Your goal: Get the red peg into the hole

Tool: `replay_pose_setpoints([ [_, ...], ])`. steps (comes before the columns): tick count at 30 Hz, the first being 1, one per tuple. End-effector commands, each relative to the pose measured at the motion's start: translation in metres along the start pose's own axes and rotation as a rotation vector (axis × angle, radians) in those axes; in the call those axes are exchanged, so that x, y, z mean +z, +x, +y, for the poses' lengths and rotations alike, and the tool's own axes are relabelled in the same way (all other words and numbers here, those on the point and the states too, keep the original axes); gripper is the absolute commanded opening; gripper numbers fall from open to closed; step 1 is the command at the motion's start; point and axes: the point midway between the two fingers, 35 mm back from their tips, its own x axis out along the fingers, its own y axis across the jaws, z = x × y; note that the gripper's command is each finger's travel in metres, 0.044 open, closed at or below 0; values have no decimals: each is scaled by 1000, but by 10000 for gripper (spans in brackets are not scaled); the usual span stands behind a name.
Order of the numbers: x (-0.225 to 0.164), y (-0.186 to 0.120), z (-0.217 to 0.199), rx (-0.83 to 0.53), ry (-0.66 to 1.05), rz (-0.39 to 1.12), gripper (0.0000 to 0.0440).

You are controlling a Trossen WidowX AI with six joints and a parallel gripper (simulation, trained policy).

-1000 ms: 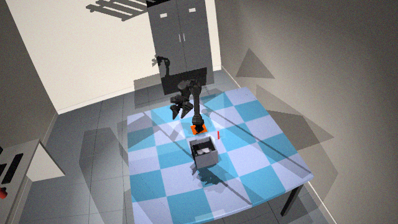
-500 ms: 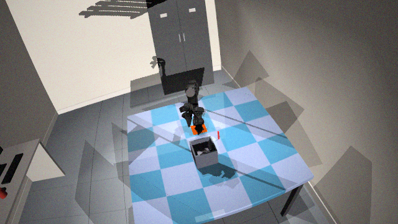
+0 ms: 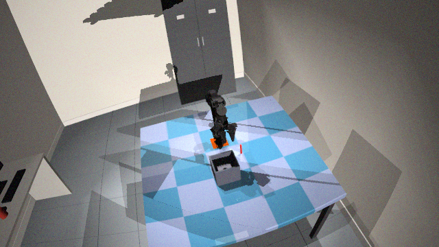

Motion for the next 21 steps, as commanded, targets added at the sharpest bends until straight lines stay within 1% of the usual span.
replay_pose_setpoints([
  [1, -23, 11, -8, -47, 20, 85, 440],
  [11, -83, 27, -34, -205, 43, 283, 440],
  [21, -131, 34, -71, -396, 43, 409, 440],
])
